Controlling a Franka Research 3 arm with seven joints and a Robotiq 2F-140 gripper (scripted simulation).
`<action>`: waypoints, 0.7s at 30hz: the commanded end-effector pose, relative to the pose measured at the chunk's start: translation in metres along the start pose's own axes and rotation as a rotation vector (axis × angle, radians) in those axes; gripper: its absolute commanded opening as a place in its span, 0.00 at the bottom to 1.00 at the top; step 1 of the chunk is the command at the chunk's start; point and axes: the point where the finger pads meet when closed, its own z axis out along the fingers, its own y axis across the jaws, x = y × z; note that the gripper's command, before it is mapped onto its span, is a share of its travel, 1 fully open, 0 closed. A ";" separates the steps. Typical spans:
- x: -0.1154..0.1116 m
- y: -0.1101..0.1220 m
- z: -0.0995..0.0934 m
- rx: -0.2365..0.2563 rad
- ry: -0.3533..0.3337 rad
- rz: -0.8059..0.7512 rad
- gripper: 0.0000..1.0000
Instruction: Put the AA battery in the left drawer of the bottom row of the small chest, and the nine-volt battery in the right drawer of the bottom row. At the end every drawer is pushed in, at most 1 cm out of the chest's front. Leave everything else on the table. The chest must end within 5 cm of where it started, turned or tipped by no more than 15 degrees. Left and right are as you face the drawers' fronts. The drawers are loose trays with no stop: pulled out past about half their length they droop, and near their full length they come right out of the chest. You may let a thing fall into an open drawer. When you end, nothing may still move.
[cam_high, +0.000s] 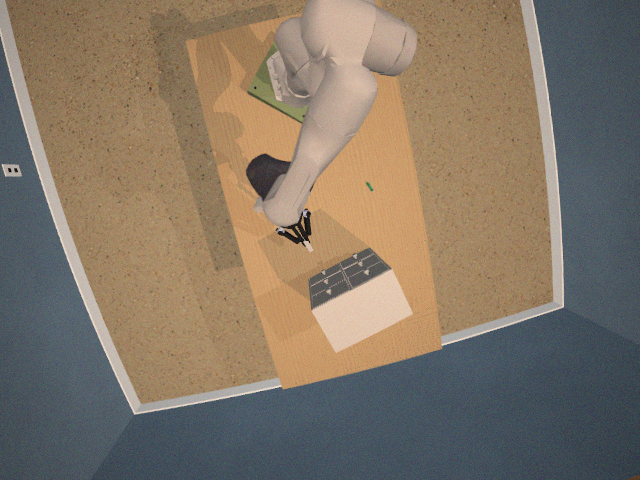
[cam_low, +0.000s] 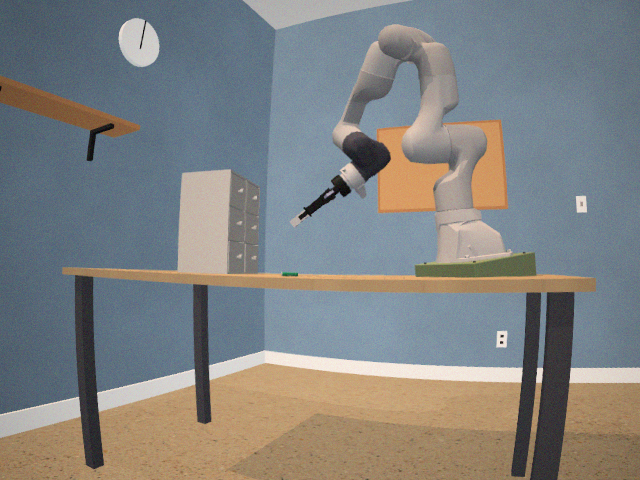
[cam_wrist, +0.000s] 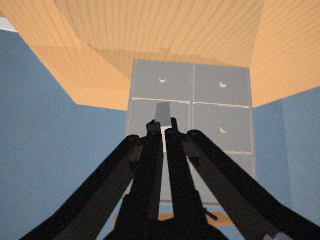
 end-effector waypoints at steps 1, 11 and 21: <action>0.007 -0.002 -0.013 -0.012 0.123 0.168 0.00; 0.004 -0.003 -0.038 -0.030 0.334 0.166 0.00; 0.000 -0.003 -0.073 -0.055 0.637 0.161 0.00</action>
